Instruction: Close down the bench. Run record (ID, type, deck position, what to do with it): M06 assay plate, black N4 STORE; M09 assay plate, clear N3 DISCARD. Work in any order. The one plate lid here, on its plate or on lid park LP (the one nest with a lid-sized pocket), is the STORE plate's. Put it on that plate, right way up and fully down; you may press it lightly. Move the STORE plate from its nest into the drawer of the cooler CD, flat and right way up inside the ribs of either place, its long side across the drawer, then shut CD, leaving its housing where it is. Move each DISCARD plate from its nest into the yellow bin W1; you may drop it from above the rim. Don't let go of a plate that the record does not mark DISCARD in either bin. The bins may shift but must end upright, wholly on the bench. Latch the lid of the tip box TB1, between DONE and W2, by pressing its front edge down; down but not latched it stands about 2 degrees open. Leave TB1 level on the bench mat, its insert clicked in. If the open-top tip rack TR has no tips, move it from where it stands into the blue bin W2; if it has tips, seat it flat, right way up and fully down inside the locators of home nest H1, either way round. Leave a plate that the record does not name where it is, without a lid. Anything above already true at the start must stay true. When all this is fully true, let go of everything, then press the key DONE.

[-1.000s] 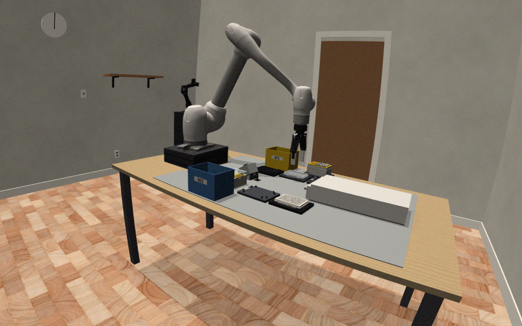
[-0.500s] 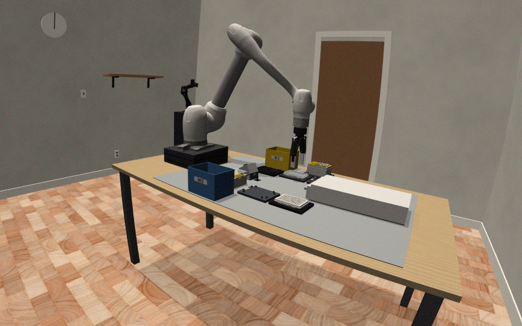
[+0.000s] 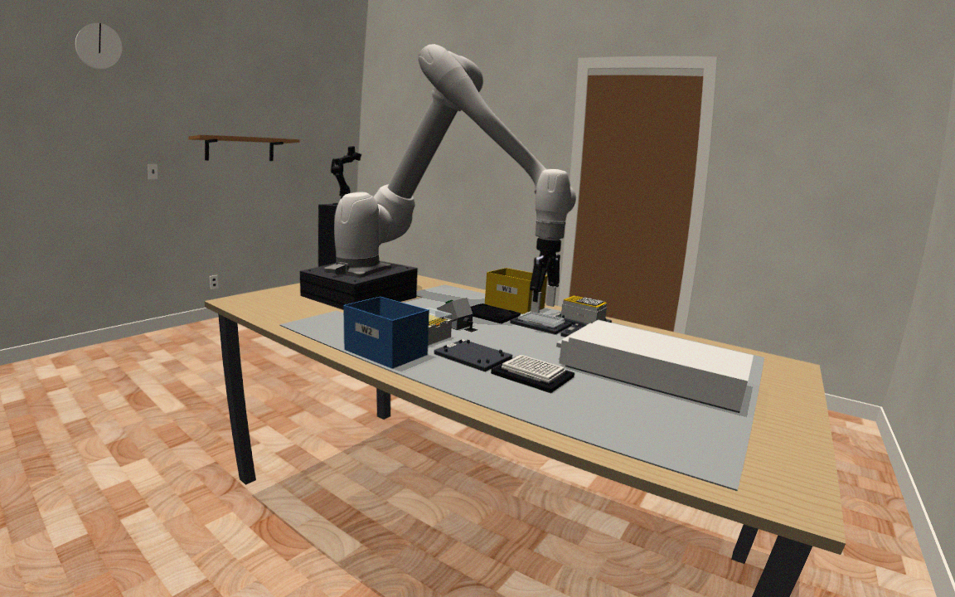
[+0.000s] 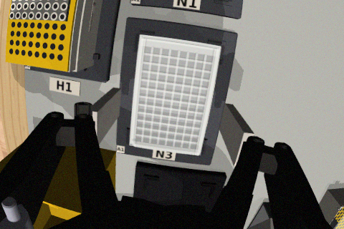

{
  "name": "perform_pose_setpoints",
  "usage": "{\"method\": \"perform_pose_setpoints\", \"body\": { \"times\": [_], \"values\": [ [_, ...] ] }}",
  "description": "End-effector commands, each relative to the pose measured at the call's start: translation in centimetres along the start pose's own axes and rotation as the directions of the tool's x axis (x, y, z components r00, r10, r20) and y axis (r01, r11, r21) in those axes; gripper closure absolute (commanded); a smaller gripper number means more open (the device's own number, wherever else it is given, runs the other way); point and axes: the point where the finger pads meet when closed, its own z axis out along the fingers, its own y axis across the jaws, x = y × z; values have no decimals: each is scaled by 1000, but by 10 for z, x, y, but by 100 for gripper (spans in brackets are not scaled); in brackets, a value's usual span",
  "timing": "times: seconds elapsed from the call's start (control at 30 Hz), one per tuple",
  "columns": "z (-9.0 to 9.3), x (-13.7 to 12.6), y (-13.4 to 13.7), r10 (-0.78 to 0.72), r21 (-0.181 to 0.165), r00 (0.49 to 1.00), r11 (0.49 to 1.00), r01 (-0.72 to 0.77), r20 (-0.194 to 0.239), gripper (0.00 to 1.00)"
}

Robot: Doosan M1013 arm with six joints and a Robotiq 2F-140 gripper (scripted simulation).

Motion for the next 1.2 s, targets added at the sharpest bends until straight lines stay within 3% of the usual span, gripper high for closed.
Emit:
{"method": "perform_pose_setpoints", "body": {
  "times": [0.0,1.17],
  "values": [
    [5,0,0,0,0,1000,1000,0,0,34],
    [38,0,0,0,0,1000,1000,0,0,34]
  ]
}}
